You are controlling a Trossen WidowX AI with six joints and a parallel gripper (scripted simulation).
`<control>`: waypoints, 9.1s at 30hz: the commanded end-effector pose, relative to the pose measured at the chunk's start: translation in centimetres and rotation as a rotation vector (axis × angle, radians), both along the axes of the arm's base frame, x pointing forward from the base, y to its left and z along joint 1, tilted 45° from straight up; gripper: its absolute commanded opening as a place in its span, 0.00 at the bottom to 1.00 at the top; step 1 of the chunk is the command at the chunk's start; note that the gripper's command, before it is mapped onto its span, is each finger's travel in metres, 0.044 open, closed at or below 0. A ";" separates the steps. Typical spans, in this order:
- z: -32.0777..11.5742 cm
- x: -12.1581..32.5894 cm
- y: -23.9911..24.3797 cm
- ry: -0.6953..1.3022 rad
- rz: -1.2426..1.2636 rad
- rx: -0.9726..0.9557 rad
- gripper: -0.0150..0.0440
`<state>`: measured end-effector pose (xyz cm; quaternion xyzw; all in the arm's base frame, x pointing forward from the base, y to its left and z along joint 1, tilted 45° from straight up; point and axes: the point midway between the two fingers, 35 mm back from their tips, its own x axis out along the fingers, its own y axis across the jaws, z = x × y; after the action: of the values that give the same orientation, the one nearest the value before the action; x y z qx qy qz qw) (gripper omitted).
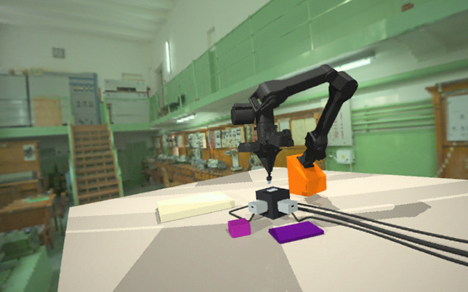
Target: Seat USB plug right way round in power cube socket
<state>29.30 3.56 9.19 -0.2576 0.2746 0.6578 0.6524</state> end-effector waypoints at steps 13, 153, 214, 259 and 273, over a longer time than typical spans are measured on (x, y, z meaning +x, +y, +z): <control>-0.1 0.0 0.2 -0.004 0.003 0.016 0.25; -0.9 -0.1 1.8 -0.012 0.010 0.081 0.25; -1.4 -0.1 2.3 -0.012 0.010 0.081 0.25; -1.8 -0.1 2.7 -0.012 0.010 0.081 0.25; -1.8 -0.1 2.7 -0.012 0.010 0.081 0.25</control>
<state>29.23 6.00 7.47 -0.2368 0.2431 0.6678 0.6625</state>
